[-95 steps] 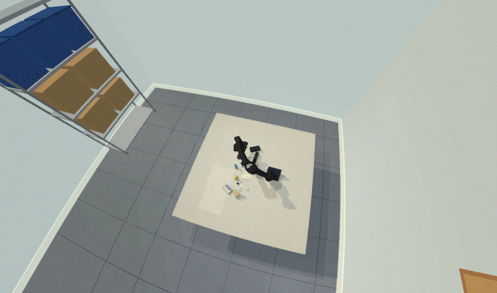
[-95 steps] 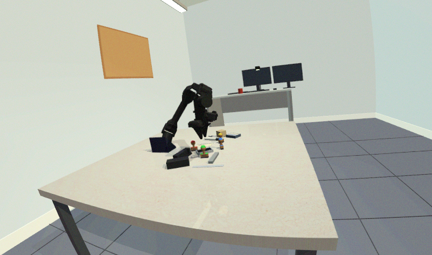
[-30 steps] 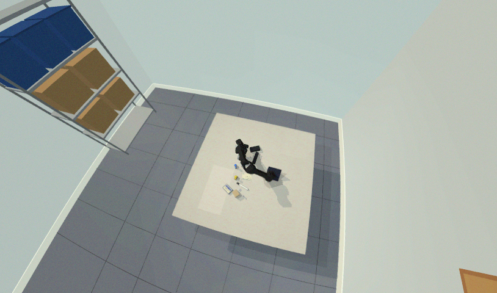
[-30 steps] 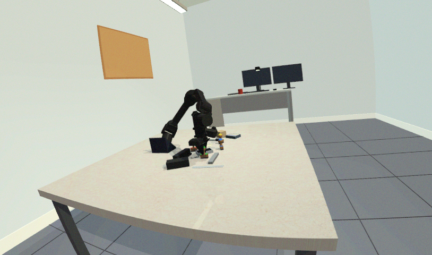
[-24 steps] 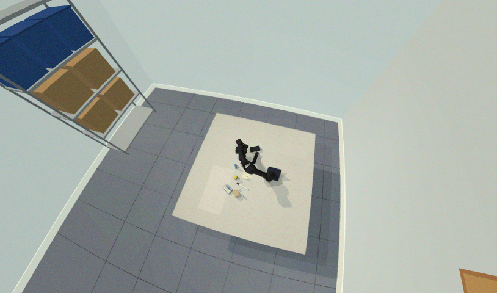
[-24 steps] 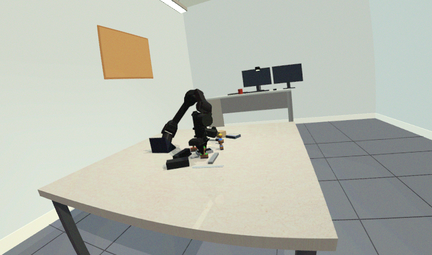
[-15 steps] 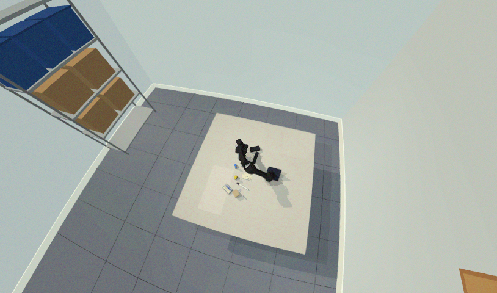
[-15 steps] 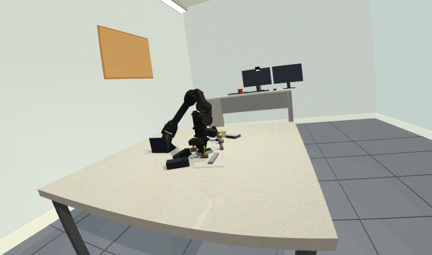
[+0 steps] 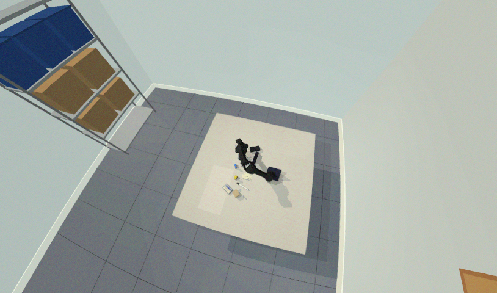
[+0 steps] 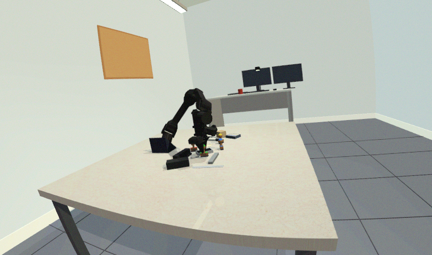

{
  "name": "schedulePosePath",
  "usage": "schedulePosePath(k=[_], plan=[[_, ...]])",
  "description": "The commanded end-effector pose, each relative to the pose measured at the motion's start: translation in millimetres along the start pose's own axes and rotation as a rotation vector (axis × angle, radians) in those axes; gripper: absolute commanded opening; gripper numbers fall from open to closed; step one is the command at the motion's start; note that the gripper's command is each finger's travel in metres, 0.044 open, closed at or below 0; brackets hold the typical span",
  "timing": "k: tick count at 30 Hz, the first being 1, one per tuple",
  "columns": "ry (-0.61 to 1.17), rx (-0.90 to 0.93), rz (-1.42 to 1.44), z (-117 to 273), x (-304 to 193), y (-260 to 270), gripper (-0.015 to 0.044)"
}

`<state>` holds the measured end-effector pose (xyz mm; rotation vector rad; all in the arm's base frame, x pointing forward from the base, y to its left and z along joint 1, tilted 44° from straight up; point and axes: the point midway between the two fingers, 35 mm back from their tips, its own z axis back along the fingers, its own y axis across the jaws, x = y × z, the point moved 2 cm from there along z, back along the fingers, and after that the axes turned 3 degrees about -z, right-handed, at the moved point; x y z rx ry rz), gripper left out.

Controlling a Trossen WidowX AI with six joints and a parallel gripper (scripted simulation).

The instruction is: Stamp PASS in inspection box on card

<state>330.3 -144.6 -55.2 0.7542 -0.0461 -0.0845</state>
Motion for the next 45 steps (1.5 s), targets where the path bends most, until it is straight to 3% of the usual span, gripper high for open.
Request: schedulePosePath(k=[1, 45], plan=[[0.004, -0.003, 0.004, 2.1, -0.2, -0.2, 0.0], [0.002, -0.009, 0.004, 23.6, 0.6, -0.9, 0.0]])
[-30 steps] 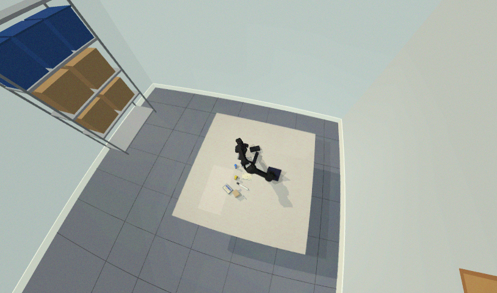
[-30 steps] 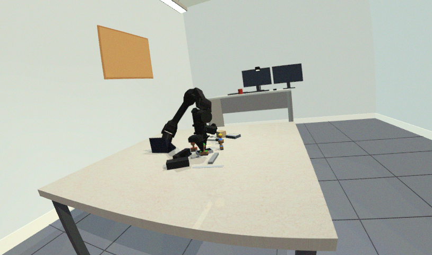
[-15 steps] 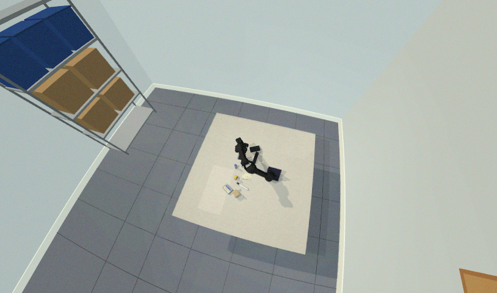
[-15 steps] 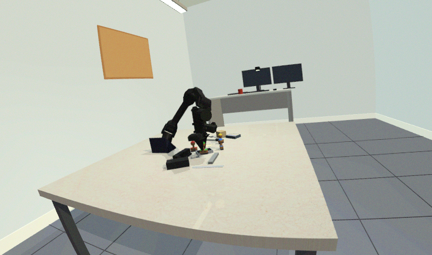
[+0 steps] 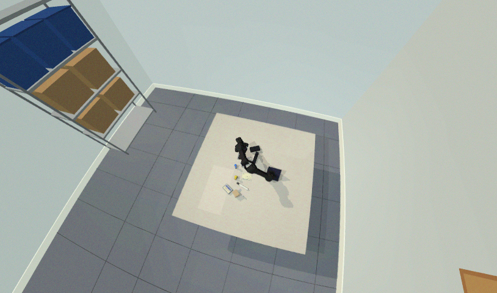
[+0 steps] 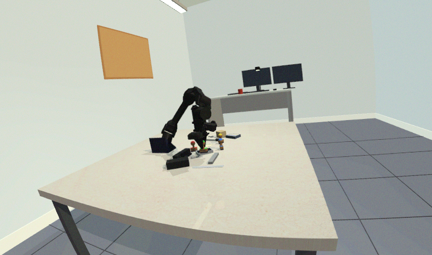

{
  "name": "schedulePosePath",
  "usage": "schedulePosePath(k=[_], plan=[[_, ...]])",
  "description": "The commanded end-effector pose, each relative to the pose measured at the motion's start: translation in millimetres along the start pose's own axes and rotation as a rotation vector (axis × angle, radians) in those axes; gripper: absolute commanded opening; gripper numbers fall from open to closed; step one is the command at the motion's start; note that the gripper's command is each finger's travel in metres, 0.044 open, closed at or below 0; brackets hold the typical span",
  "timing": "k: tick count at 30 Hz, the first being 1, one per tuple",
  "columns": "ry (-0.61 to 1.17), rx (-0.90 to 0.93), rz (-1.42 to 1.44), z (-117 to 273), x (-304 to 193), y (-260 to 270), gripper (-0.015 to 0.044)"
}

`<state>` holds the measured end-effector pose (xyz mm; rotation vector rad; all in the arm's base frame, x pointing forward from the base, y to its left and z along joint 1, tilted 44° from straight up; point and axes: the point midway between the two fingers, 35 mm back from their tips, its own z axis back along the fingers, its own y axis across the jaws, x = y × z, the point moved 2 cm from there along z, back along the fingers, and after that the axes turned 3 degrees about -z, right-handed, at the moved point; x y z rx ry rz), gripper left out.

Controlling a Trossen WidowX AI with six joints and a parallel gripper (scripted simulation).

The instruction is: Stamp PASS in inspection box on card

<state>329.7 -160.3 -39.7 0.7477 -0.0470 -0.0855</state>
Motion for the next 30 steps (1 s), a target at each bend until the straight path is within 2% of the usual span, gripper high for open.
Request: schedulePosePath(k=[1, 30], plan=[[0.004, -0.003, 0.004, 2.1, -0.4, -0.1, 0.0], [0.003, -0.006, 0.004, 16.3, -0.6, -0.2, 0.0]])
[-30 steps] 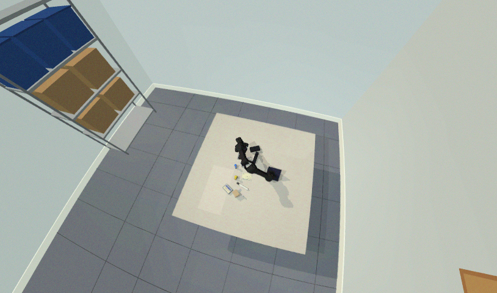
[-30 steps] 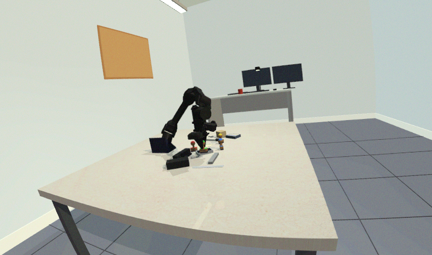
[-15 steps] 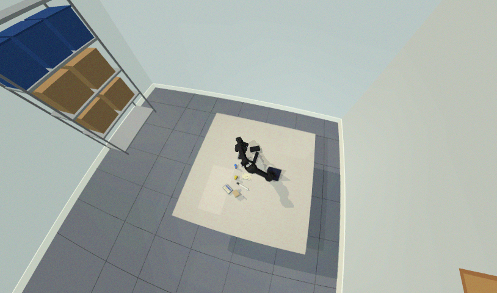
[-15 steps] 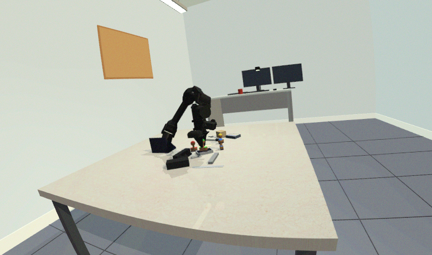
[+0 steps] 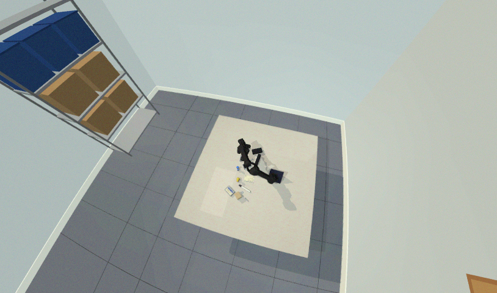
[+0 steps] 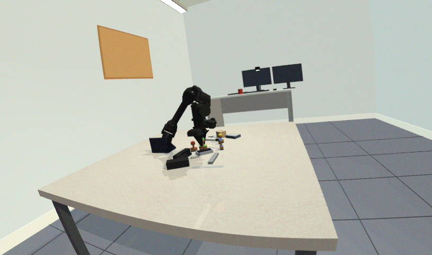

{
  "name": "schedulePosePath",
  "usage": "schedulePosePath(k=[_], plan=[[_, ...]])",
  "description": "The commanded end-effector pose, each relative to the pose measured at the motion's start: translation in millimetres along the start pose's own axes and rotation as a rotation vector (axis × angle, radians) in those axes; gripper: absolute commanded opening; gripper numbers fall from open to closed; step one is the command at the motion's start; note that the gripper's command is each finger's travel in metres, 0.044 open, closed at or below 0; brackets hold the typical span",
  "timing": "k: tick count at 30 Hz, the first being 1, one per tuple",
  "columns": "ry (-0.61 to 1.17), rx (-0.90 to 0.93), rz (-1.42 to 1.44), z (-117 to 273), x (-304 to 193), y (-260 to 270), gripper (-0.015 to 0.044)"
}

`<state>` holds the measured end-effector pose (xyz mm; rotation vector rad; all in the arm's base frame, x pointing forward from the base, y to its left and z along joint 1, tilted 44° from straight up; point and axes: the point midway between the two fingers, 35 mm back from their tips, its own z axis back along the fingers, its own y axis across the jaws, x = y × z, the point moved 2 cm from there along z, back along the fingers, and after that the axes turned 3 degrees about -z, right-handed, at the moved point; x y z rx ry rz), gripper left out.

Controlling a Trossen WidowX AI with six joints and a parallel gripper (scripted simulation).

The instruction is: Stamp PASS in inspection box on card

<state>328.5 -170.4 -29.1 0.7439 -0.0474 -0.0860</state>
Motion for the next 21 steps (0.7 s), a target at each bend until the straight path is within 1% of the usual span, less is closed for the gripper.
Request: schedulePosePath(k=[1, 21], plan=[[0.004, -0.003, 0.004, 2.1, -0.5, -0.1, 0.0], [0.004, -0.005, 0.004, 12.0, -1.0, 0.0, 0.0]])
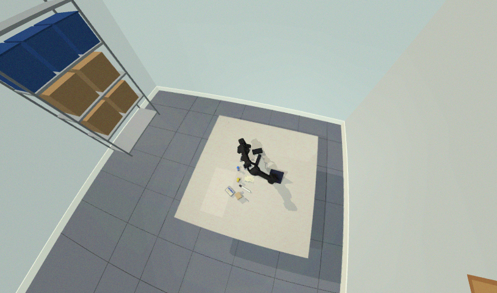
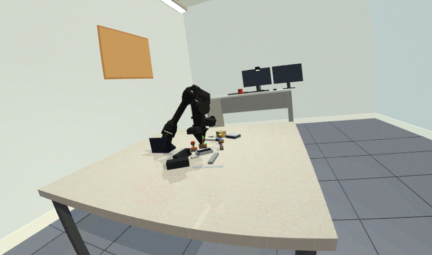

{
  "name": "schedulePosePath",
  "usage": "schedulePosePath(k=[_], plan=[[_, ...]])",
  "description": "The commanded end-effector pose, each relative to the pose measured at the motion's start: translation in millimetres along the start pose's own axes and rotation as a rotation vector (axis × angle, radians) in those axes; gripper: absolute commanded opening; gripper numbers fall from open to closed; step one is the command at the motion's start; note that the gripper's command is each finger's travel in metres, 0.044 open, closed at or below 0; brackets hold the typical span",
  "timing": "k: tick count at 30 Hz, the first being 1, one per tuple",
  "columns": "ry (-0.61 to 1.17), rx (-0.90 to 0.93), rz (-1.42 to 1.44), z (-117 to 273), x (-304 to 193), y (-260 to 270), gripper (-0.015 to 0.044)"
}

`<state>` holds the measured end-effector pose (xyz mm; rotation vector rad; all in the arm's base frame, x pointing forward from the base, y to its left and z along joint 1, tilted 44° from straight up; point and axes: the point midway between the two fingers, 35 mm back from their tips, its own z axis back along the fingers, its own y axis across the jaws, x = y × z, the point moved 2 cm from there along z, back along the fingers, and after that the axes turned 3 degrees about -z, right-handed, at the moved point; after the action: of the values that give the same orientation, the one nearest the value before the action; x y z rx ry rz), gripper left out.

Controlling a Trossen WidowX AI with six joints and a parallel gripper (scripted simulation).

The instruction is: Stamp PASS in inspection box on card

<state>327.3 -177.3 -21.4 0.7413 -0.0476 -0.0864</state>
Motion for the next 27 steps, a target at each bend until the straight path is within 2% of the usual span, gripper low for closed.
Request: schedulePosePath(k=[1, 19, 27], plan=[[0.004, -0.002, 0.004, 2.1, -0.6, 0.0, 0.0], [0.004, -0.004, 0.004, 10.6, -1.5, 0.9, 0.0], [0.005, -0.003, 0.003, 14.0, -13.1, 31.5, 0.0]])
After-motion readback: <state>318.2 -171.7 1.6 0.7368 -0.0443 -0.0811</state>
